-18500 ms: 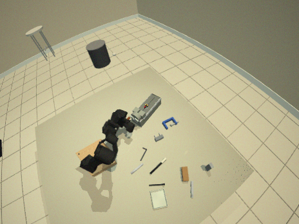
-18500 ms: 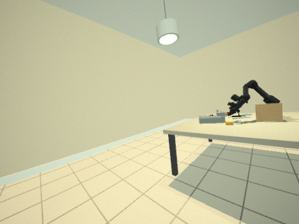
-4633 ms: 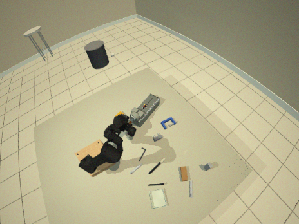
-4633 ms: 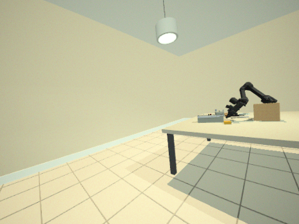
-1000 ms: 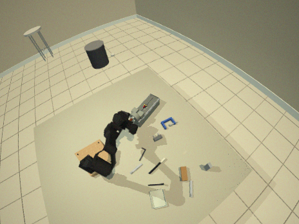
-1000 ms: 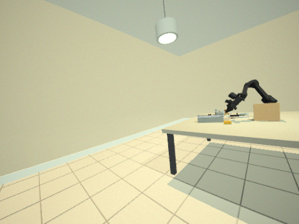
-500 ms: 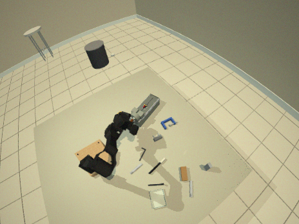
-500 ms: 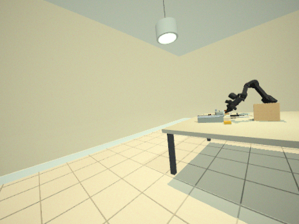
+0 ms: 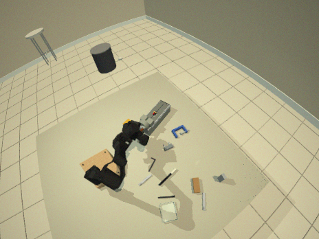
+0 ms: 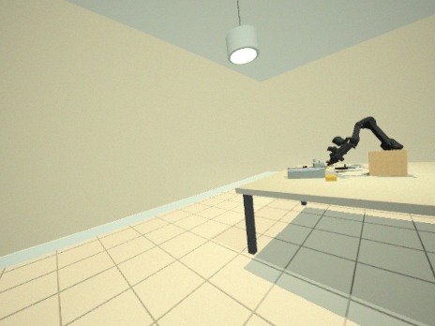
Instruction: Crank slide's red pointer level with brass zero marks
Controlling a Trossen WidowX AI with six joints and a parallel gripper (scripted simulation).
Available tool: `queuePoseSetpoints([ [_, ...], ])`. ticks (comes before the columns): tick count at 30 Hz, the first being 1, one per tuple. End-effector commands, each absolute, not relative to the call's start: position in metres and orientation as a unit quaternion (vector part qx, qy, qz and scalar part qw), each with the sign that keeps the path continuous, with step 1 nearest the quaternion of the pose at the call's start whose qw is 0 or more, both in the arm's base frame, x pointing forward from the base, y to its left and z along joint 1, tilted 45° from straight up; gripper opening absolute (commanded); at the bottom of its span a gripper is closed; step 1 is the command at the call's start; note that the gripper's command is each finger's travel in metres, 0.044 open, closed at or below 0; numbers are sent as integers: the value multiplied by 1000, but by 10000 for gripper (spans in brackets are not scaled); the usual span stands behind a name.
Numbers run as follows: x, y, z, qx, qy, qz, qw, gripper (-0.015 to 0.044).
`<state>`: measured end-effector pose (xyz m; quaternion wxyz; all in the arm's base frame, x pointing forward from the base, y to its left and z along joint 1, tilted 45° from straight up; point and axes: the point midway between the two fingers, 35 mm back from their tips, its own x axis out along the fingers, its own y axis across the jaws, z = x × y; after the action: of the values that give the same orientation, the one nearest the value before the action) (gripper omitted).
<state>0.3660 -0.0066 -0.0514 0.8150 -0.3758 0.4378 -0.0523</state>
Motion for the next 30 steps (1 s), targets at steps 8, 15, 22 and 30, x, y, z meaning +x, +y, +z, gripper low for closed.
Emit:
queuePoseSetpoints([
  [8,366,-23,-58,-374,440,-59,814,0],
  [15,365,-29,-66,-374,440,-59,814,0],
  [22,363,-33,-75,-374,440,-59,814,0],
  [30,360,-33,-86,-374,440,-59,814,0],
])
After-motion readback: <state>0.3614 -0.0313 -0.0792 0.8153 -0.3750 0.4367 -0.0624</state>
